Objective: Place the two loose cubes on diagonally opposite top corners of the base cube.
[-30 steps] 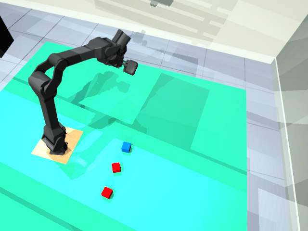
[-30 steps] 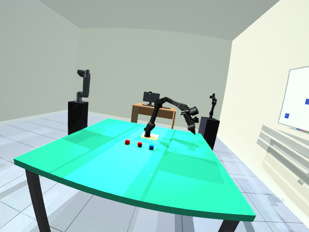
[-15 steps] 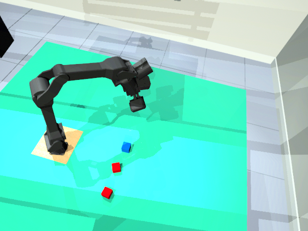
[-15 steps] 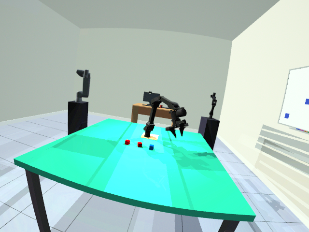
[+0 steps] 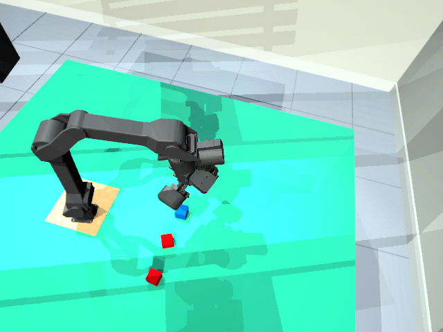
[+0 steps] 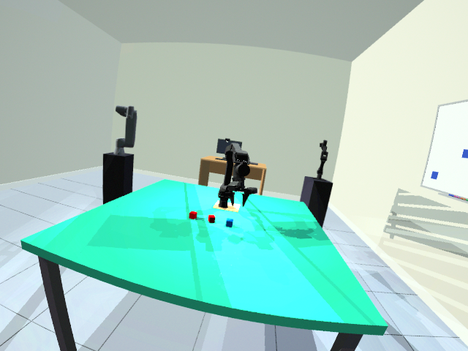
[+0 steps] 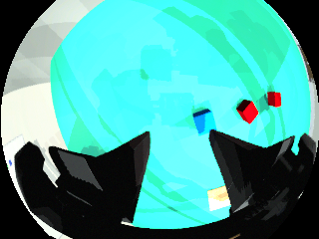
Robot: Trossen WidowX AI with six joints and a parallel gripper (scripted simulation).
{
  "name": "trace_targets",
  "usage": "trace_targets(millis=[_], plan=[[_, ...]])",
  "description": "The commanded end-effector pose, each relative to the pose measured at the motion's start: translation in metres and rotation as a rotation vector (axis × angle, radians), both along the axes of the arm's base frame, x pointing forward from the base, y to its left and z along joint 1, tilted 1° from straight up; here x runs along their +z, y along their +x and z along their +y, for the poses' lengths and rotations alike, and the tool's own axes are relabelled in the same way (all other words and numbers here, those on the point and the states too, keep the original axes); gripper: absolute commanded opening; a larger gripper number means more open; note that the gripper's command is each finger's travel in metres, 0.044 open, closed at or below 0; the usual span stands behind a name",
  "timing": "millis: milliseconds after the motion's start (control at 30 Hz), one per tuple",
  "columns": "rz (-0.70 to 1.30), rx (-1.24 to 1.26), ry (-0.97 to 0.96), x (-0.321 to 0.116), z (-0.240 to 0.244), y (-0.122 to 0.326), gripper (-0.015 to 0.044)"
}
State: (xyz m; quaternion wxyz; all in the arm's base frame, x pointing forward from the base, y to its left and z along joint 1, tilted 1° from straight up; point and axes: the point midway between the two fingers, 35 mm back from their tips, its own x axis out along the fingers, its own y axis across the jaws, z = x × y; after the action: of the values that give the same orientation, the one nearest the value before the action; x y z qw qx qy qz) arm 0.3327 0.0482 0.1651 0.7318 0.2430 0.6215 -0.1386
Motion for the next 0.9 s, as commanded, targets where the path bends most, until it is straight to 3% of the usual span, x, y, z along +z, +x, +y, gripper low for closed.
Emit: trace_targets(millis=[0, 333, 600, 867], plan=[[0.068, -0.251, -0.009, -0.002, -0.044, -0.015, 0.0265], [0.194, -0.745, -0.018, -0.002, -0.118, -0.058, 0.0265], [0.199, -0.764, -0.018, -0.004, -0.121, -0.059, 0.0265], [0.199, -0.764, -0.018, -0.055, -0.121, -0.058, 0.0265]])
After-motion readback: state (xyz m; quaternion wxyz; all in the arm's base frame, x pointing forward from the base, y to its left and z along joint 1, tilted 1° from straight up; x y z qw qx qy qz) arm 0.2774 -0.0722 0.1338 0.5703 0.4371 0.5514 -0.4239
